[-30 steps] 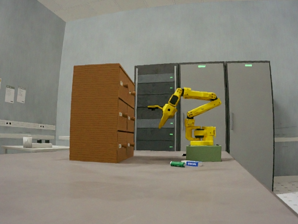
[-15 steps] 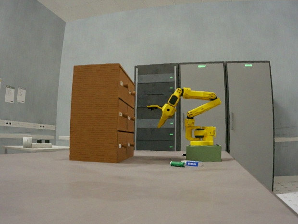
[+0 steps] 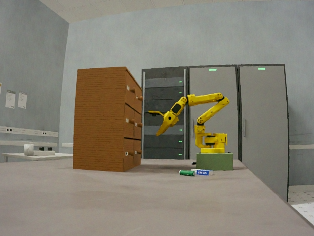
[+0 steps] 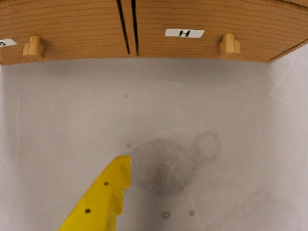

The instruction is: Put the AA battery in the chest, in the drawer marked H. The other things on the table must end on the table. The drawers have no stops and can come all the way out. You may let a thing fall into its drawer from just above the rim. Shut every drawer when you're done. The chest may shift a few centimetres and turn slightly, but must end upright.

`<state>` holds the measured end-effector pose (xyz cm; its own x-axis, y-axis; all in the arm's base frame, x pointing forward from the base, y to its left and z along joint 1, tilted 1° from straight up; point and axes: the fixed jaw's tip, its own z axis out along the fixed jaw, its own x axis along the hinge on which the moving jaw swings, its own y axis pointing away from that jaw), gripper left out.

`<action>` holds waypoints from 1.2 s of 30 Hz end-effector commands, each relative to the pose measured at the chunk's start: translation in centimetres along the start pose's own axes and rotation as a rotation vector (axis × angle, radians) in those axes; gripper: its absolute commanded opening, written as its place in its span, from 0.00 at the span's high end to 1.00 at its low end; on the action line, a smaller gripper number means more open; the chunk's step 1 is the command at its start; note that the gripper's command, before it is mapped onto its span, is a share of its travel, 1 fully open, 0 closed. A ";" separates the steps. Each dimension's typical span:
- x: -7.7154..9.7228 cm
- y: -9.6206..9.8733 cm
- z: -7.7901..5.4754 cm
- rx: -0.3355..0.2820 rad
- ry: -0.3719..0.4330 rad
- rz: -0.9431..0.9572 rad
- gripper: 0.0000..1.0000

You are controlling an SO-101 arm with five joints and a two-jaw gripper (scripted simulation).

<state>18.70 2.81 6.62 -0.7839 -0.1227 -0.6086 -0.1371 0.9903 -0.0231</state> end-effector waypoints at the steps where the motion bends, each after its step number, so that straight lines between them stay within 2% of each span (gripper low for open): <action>1: -0.1 -0.2 1.0 0.005 -0.011 0.004 0.50; 13: -1.1 -0.5 3.2 0.019 -0.110 0.018 0.50; 36: -1.8 -1.2 5.7 0.042 -0.267 0.038 0.50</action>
<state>23.59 2.43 3.63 -0.6165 -0.0810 -0.7832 -0.0933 0.9952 -0.0295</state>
